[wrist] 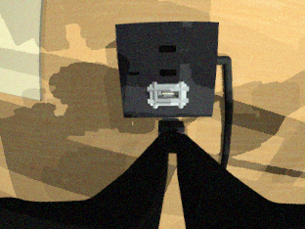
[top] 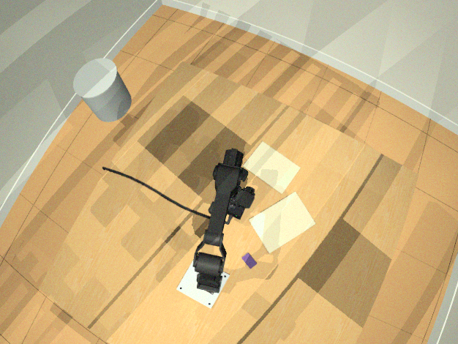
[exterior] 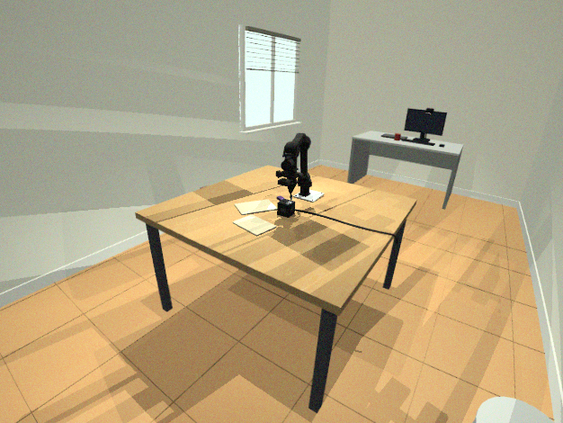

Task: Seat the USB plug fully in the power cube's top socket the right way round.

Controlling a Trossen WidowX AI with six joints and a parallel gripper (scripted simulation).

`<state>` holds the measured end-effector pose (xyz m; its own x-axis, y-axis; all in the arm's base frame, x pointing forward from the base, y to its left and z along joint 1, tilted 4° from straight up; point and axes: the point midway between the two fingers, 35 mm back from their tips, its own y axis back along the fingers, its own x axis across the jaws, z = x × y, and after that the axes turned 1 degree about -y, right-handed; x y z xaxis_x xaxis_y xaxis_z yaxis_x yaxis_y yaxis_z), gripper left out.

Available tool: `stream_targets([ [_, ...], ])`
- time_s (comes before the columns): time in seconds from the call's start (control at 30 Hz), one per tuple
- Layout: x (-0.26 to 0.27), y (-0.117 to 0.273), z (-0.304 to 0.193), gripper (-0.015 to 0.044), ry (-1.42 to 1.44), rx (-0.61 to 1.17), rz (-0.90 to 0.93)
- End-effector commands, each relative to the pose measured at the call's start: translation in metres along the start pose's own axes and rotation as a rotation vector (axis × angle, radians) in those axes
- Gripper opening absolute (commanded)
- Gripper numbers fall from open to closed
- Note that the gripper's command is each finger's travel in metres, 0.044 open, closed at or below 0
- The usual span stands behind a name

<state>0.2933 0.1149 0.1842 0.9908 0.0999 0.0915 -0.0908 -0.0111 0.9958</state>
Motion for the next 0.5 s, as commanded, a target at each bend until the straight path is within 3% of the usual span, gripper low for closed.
stream_targets([
  [0.0,0.0007,-0.0008,0.001,0.0,0.006,-0.007,0.003],
  [0.47,0.0008,-0.0024,0.002,0.0,0.012,-0.014,0.004],
])
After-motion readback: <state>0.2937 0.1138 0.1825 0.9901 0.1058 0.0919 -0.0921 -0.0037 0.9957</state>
